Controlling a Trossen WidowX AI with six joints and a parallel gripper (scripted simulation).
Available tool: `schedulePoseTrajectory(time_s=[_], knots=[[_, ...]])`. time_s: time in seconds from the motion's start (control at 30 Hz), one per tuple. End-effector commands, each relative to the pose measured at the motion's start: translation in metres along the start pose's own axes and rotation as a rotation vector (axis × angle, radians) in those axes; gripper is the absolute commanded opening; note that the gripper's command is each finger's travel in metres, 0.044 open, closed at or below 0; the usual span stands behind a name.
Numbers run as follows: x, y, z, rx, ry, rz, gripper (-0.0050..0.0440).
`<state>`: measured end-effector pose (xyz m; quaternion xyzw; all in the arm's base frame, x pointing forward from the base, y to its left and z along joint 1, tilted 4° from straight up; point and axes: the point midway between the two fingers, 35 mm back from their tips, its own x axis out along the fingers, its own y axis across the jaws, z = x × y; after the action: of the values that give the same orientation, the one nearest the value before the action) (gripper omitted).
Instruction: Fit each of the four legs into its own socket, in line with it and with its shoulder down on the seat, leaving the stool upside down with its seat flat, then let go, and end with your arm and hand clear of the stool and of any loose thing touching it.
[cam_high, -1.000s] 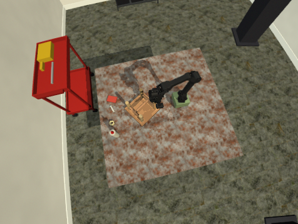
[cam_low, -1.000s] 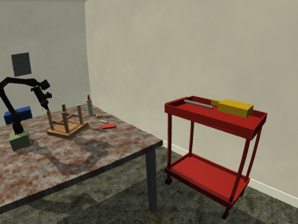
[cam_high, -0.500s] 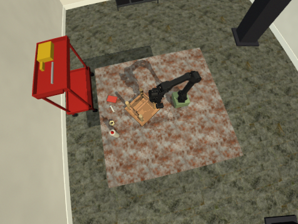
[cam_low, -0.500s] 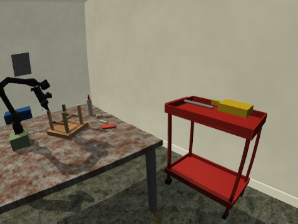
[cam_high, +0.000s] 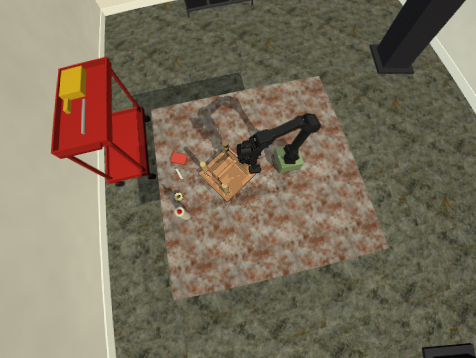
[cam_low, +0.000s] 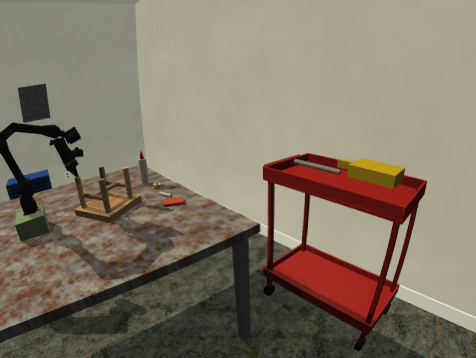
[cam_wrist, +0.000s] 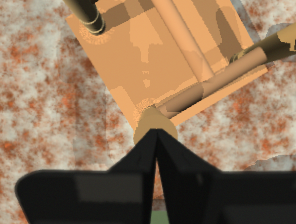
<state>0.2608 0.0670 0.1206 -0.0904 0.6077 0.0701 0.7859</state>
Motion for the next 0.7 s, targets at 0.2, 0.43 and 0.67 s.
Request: schedulePoseTrajectory(time_s=[0.2, 0.43, 0.67], knots=[[-0.012, 0.000, 0.004, -0.001, 0.000, 0.000, 0.0000], [-0.020, 0.000, 0.006, 0.000, -0.008, 0.001, 0.0000], [-0.024, 0.000, 0.007, -0.004, -0.005, 0.002, 0.0000]])
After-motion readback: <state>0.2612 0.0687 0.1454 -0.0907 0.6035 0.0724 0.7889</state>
